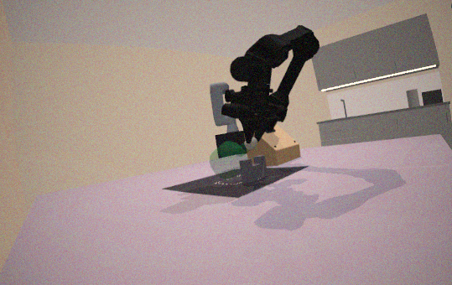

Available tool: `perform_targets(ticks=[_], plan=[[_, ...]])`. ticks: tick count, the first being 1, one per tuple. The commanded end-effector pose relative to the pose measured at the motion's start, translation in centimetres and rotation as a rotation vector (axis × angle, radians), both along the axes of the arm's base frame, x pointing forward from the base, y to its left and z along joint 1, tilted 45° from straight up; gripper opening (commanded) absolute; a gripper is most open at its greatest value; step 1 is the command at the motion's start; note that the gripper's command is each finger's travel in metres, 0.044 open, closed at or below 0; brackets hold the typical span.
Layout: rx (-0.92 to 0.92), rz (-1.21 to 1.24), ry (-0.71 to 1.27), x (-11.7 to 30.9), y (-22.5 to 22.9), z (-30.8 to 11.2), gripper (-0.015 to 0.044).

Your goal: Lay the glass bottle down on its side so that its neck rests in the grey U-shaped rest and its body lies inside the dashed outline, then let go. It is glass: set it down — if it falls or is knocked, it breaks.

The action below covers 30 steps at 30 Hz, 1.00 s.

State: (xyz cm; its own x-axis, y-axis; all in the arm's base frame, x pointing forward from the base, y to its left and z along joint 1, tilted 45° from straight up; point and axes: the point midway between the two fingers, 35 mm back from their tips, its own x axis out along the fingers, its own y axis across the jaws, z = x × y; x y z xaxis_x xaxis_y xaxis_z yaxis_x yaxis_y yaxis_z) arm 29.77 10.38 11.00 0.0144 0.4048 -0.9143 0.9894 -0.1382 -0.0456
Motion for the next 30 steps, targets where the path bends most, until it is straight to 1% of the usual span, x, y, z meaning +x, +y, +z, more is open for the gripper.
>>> perform_targets(ticks=[1, 30], plan=[[-0.001, -0.002, 0.004, -0.1, 0.2, -0.1, 0.0112], [0.004, 0.009, -0.015, 0.1, 2.0, -0.2, 0.0112]])
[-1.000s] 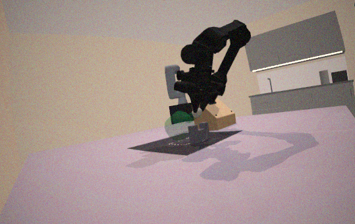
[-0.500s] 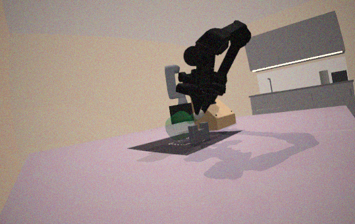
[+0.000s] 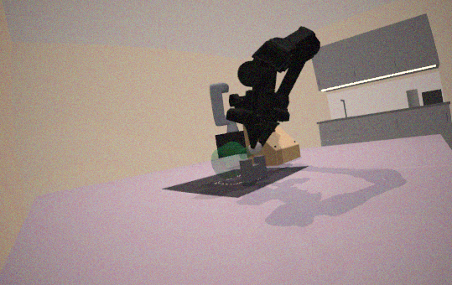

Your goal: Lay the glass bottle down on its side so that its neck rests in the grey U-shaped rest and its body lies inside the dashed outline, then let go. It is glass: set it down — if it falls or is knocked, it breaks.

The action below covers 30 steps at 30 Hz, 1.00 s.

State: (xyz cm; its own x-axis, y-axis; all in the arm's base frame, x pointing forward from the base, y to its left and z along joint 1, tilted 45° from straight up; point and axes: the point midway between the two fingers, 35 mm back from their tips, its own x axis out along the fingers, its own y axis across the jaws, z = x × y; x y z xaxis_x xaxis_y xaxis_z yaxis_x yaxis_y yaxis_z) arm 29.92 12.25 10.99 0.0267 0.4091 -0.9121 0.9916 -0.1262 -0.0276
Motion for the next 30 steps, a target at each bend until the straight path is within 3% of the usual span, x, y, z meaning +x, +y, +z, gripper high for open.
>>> perform_targets(ticks=[1, 30], plan=[[0.0, -0.002, 0.003, 0.0, 0.2, -0.2, 0.0112], [0.003, 0.012, -0.011, 0.1, 2.0, -0.6, 0.0112]])
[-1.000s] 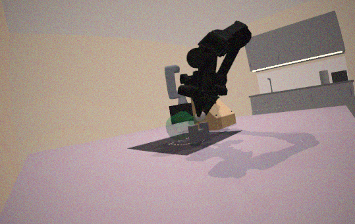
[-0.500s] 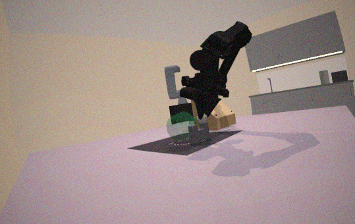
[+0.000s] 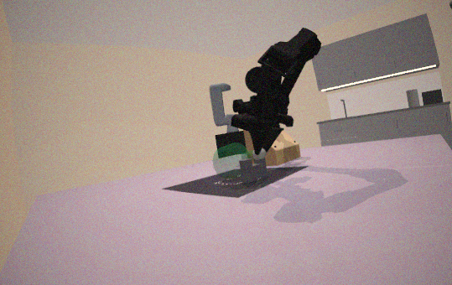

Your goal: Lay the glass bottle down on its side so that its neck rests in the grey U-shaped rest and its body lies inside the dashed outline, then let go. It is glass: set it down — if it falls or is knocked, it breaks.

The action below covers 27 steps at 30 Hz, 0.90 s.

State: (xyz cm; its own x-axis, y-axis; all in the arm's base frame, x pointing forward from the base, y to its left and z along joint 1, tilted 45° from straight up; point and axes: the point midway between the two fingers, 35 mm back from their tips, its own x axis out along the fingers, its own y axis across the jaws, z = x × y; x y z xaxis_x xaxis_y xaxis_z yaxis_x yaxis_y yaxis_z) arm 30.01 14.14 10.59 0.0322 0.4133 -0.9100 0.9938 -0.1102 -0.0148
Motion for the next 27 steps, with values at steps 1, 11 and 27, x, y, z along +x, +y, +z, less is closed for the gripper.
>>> perform_targets(ticks=[1, 11, 27], plan=[[-0.001, -0.003, 0.002, 0.0, 0.16, -0.2, 0.0112], [0.001, 0.003, -0.001, 0.01, 0.35, -0.33, 0.0112], [0.007, 0.009, -0.005, 0.02, 0.51, -0.54, 0.0112]])
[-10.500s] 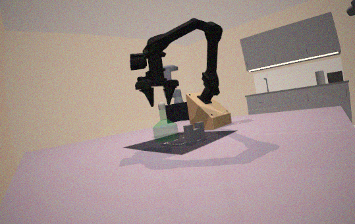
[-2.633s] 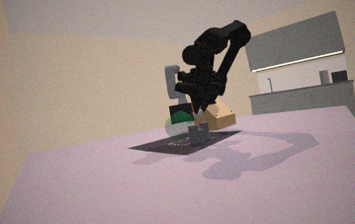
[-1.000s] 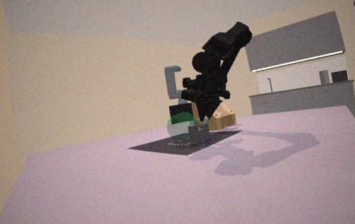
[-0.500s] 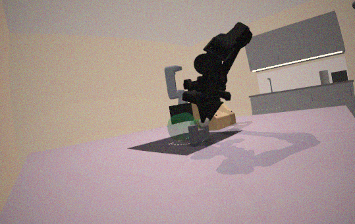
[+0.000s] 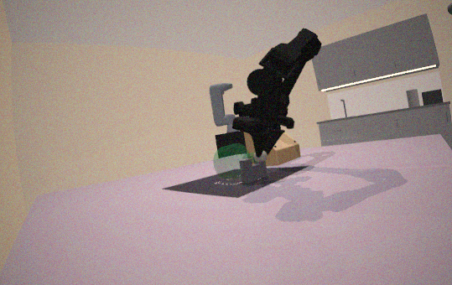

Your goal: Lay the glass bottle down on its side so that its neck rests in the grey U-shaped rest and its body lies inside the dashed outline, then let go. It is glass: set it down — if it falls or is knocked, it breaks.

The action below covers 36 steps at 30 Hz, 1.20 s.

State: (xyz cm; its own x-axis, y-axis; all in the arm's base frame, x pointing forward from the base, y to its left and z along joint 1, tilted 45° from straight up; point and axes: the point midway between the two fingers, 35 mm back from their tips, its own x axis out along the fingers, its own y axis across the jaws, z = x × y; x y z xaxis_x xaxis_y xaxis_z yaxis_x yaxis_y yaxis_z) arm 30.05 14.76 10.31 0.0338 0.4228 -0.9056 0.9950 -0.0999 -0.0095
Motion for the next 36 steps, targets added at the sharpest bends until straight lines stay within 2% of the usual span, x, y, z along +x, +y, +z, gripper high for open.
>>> perform_targets(ticks=[1, 36], plan=[[-0.003, -0.001, 0.001, -0.02, -0.1, -0.28, 0.0112], [0.033, 0.005, -0.011, 0.09, 0.46, -0.35, 0.0112]])
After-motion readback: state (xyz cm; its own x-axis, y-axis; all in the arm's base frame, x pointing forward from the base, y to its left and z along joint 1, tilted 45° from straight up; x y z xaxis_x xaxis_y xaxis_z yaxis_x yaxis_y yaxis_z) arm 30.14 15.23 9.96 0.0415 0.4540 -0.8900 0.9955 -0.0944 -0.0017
